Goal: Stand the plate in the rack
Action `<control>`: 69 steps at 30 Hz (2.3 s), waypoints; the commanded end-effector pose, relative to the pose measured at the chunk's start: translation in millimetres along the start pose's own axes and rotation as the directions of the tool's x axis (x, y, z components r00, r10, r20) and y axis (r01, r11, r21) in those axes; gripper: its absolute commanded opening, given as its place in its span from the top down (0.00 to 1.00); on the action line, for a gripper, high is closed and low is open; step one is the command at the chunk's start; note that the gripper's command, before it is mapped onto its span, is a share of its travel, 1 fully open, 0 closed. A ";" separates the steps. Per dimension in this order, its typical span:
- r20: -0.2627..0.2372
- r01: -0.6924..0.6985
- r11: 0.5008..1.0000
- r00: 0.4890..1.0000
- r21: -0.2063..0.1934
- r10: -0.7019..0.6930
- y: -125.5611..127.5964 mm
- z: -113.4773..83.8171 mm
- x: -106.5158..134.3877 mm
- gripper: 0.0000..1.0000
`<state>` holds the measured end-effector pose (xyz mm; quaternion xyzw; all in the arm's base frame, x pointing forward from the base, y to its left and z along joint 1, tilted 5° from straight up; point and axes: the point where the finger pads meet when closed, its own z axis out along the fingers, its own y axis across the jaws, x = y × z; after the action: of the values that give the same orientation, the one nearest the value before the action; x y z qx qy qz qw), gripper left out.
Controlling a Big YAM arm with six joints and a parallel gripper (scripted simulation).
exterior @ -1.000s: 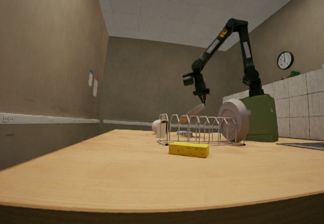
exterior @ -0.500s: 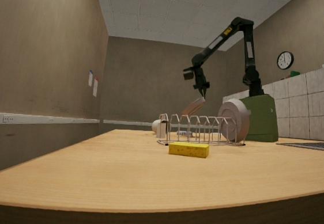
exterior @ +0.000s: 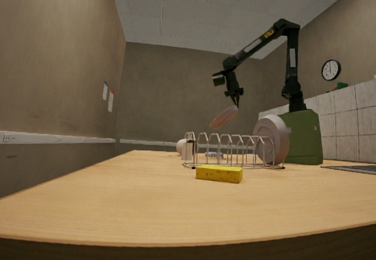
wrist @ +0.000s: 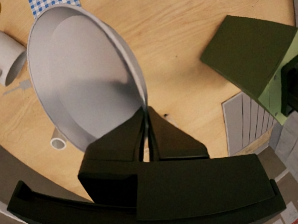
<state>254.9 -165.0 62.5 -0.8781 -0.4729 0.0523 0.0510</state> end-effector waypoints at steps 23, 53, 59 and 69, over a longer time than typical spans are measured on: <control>-0.003 0.001 0.998 1.000 -0.056 -0.001 9.3 -71.4 4.6 1.00; -0.003 0.002 0.998 1.000 -0.056 -0.002 6.0 -84.3 4.4 1.00; -0.001 0.003 0.998 1.000 -0.057 -0.003 6.0 -84.5 4.5 1.00; 0.017 0.025 0.997 1.000 -0.068 -0.024 5.4 -87.5 6.1 1.00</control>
<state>253.8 -159.7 119.7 -0.8750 -0.4780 0.0578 0.0500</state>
